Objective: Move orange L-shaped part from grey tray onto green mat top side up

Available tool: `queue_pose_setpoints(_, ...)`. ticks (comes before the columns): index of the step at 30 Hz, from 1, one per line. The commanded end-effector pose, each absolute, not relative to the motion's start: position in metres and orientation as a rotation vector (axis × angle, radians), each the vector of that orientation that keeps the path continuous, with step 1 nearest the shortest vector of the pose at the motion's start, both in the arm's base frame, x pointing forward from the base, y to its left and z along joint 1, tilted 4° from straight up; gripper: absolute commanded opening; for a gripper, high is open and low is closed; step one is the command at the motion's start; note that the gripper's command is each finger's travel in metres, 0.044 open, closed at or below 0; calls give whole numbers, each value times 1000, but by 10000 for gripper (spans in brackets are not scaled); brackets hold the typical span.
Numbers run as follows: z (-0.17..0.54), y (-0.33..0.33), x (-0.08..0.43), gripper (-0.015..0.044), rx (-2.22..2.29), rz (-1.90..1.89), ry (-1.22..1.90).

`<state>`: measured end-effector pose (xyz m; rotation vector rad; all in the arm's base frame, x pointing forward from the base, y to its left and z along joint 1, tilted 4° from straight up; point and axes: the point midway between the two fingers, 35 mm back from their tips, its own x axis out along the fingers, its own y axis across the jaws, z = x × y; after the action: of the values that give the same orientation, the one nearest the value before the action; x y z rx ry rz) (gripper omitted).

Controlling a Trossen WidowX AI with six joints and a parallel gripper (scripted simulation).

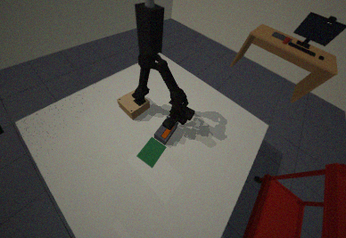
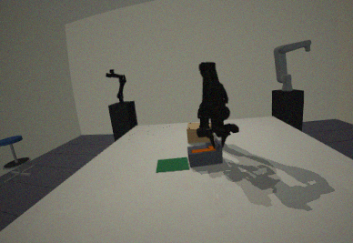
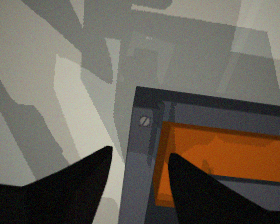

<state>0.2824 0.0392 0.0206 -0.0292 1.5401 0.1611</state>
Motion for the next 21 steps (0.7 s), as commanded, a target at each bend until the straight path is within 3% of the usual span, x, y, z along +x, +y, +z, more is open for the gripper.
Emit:
queue_pose_setpoints(1, 11, 39, 280, 180, -28, 152, 1550)
queue_pose_setpoints(21, -7, 40, 280, 180, -28, 152, 1550)
